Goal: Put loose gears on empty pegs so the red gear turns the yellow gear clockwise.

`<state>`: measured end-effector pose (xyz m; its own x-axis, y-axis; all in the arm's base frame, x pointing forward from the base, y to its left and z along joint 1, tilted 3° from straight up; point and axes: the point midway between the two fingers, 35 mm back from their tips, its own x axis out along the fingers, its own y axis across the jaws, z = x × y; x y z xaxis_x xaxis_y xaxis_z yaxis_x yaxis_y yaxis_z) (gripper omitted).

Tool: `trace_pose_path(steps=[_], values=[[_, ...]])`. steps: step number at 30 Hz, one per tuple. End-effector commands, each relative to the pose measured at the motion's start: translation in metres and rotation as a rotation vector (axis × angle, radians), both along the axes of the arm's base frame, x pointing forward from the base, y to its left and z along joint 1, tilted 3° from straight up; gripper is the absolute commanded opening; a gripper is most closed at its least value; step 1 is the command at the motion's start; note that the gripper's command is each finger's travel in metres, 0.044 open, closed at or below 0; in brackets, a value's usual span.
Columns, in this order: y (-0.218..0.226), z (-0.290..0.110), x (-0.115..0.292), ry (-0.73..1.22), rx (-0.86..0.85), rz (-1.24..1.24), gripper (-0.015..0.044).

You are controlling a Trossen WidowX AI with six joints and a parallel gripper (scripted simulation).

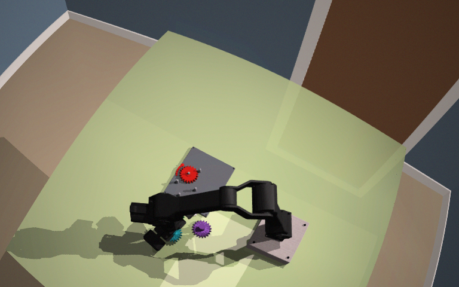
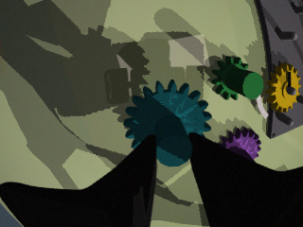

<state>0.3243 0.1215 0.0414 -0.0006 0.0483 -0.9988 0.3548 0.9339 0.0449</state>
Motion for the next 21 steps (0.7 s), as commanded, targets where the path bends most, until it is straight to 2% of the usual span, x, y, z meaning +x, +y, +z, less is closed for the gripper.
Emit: trace_pose_path(steps=[1,21], values=[[0.001,0.012,0.002,-0.003,0.004,-0.004,0.0000],[0.002,0.059,0.005,-0.005,0.004,-0.002,0.0000]])
